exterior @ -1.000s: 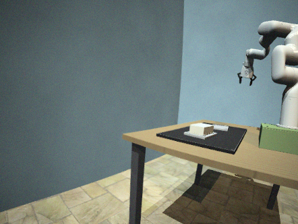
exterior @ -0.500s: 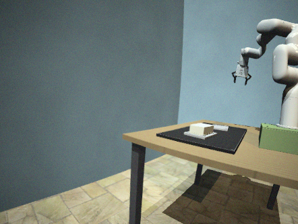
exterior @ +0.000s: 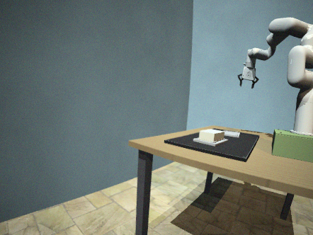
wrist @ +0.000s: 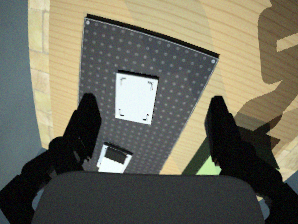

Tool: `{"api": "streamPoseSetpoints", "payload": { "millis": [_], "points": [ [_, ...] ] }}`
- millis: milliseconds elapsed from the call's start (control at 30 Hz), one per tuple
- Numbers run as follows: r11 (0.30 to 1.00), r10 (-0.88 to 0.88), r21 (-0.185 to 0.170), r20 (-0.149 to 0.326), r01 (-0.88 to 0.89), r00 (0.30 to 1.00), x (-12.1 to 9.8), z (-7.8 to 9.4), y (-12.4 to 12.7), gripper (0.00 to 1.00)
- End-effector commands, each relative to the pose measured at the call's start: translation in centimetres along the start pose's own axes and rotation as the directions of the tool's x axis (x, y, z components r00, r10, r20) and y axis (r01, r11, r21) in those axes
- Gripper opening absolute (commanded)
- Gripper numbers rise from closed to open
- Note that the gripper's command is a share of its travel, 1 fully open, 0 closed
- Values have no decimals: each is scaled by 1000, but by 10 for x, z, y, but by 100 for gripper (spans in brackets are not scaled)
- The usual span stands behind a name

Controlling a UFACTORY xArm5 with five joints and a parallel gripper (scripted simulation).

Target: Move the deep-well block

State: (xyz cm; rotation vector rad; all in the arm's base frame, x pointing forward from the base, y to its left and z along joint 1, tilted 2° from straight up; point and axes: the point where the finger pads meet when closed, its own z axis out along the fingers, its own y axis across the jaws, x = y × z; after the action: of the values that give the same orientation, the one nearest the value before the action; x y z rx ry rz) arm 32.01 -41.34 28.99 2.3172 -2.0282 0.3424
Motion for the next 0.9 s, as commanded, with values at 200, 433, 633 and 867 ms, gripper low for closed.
{"api": "streamPoseSetpoints", "payload": {
  "millis": [200, 433, 633, 867],
  "points": [
    [987, -158, 10, 28, 158, 987, -36, -1, -35, 100],
    [982, -190, 17, 36, 190, 981, -55, -1, -49, 100],
    [956, -295, 24, 54, 294, 954, -80, -1, -67, 100],
    [934, -357, 30, 64, 355, 932, -97, -2, -78, 100]
  ]
}}
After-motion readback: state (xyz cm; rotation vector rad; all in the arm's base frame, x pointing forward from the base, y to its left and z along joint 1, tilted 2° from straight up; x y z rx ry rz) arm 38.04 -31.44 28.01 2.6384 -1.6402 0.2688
